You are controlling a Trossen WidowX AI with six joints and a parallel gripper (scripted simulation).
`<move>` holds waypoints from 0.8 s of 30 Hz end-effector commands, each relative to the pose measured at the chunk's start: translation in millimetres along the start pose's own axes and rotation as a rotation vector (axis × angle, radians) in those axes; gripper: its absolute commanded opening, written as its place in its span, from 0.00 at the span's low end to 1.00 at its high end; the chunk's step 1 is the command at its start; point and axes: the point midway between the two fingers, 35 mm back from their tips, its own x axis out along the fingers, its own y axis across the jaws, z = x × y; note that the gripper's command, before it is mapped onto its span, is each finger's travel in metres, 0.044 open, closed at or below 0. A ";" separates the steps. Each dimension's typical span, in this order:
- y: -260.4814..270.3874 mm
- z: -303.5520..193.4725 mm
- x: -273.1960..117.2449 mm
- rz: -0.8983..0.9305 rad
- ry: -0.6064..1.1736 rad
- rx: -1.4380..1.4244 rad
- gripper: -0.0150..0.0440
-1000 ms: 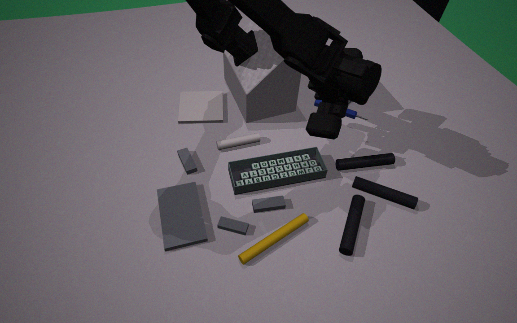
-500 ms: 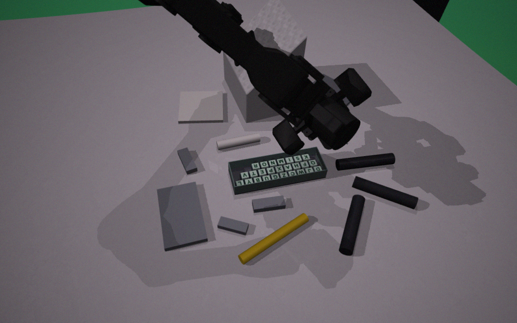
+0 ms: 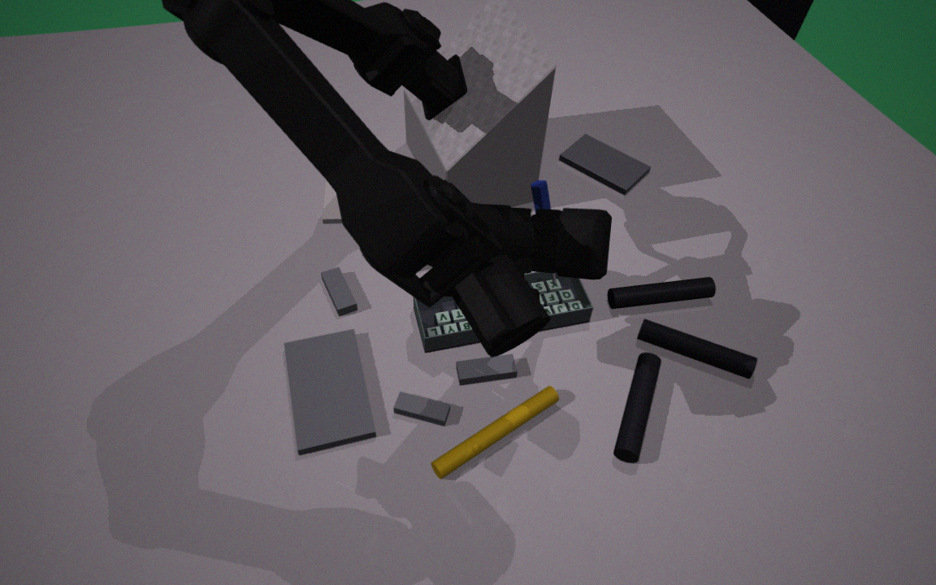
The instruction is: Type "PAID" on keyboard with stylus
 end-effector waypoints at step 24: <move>-46.7 33.6 -35.8 0.063 0.124 0.498 0.25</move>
